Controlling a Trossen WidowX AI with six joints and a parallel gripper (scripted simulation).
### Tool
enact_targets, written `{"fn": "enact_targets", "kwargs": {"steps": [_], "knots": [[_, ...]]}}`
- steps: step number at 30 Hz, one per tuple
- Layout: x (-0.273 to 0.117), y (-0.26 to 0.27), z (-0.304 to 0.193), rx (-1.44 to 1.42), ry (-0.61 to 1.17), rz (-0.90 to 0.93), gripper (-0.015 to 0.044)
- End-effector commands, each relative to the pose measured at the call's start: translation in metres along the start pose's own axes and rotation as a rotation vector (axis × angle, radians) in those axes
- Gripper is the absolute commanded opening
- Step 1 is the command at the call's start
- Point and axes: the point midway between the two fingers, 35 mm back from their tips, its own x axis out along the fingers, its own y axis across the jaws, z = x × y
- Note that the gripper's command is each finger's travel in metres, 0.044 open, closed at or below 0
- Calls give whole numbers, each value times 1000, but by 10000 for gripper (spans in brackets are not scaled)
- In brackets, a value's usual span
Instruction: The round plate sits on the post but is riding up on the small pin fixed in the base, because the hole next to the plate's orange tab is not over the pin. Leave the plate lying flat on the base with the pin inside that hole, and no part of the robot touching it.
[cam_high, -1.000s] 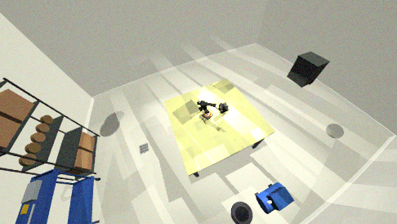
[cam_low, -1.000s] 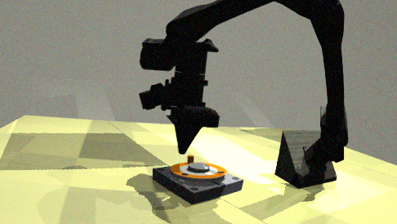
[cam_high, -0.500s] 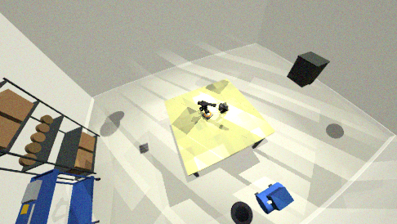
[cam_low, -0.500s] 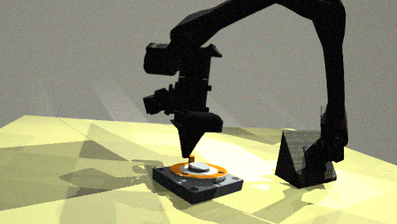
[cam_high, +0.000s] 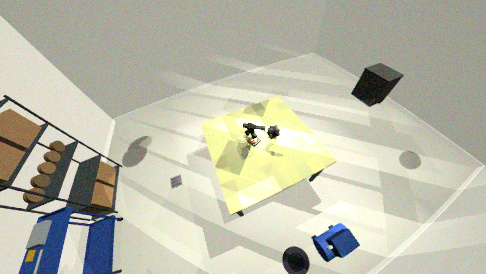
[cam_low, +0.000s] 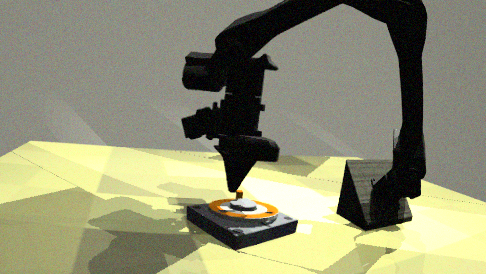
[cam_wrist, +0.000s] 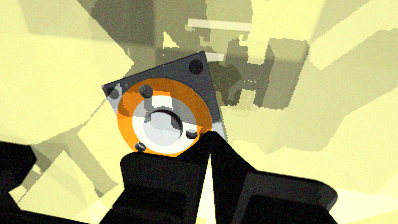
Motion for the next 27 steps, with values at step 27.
{"fn": "enact_targets", "kwargs": {"steps": [27], "knots": [[3,2,-18,5,16,4,0]]}}
